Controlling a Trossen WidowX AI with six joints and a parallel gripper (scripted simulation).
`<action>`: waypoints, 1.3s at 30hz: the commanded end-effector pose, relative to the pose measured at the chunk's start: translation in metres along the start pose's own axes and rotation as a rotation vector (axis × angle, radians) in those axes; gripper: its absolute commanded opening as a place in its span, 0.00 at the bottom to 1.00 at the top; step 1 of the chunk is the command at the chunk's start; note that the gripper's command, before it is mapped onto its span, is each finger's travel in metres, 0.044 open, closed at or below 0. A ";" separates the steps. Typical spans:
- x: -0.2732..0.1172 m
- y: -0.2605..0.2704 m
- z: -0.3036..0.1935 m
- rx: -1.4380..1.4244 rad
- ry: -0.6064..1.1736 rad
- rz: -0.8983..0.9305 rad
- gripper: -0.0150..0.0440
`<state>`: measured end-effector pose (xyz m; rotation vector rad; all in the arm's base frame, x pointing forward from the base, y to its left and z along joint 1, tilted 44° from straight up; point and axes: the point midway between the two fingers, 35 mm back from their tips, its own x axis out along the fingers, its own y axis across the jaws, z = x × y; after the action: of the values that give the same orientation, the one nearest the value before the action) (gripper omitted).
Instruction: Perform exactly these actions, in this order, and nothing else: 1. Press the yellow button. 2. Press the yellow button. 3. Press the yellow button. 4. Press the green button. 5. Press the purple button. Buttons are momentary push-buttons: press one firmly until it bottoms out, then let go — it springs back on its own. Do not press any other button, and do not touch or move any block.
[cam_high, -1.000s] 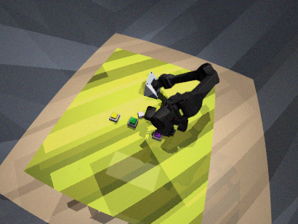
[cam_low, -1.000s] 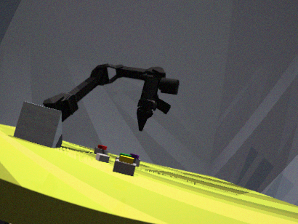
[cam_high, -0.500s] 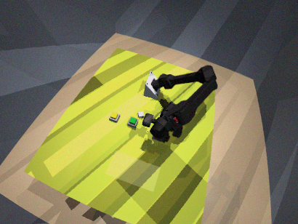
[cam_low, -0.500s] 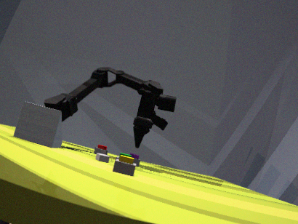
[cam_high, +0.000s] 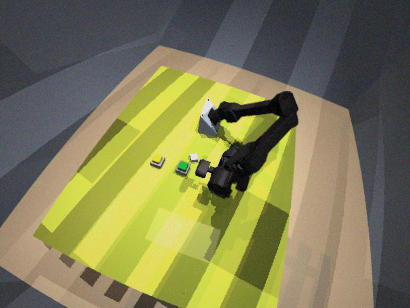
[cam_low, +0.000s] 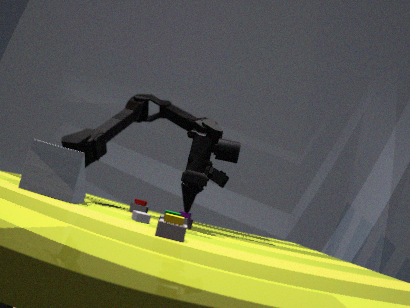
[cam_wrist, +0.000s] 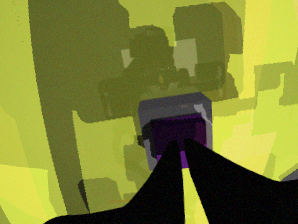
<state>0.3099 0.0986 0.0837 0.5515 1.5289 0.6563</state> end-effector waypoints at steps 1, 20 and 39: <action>0.007 0.000 -0.002 0.008 0.005 0.005 0.29; 0.010 0.000 -0.002 0.008 0.005 0.005 0.29; -0.086 0.081 -0.068 0.012 0.009 0.005 0.78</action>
<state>0.2532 0.0908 0.1926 0.5542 1.5311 0.6597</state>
